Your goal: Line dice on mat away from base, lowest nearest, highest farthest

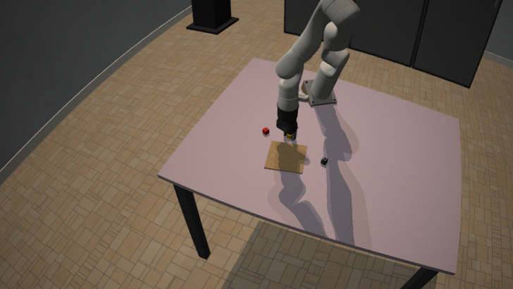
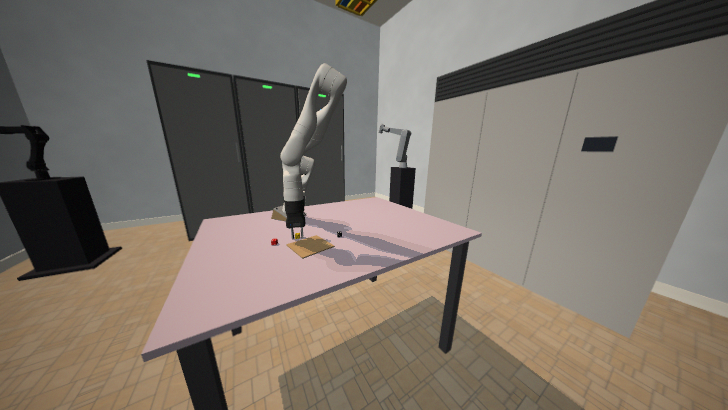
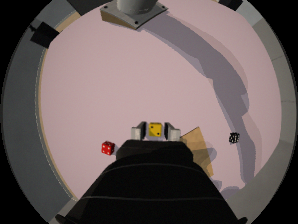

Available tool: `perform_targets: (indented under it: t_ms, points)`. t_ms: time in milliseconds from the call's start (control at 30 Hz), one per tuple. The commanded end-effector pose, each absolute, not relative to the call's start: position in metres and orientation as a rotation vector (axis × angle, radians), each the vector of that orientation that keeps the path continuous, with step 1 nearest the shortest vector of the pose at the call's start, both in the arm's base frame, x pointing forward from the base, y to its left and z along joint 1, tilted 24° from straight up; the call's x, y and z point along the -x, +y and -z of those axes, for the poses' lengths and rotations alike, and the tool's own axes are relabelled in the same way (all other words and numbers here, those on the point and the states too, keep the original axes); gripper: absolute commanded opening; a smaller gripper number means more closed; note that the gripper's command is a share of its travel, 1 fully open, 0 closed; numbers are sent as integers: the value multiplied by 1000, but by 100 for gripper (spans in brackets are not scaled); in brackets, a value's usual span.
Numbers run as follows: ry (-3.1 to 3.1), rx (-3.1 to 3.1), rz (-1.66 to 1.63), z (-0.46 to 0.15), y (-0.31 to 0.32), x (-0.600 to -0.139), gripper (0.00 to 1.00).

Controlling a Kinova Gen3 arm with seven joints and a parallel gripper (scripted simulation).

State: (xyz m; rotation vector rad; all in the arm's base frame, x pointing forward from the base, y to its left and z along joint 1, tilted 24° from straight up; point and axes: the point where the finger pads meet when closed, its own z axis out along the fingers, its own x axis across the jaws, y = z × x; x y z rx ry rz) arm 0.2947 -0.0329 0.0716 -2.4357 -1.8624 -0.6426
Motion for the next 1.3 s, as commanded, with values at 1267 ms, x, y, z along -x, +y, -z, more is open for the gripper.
perform_targets:
  t_ms: [1267]
  points:
    - [-1862, 2437, 644, -72, -33, -295, 40]
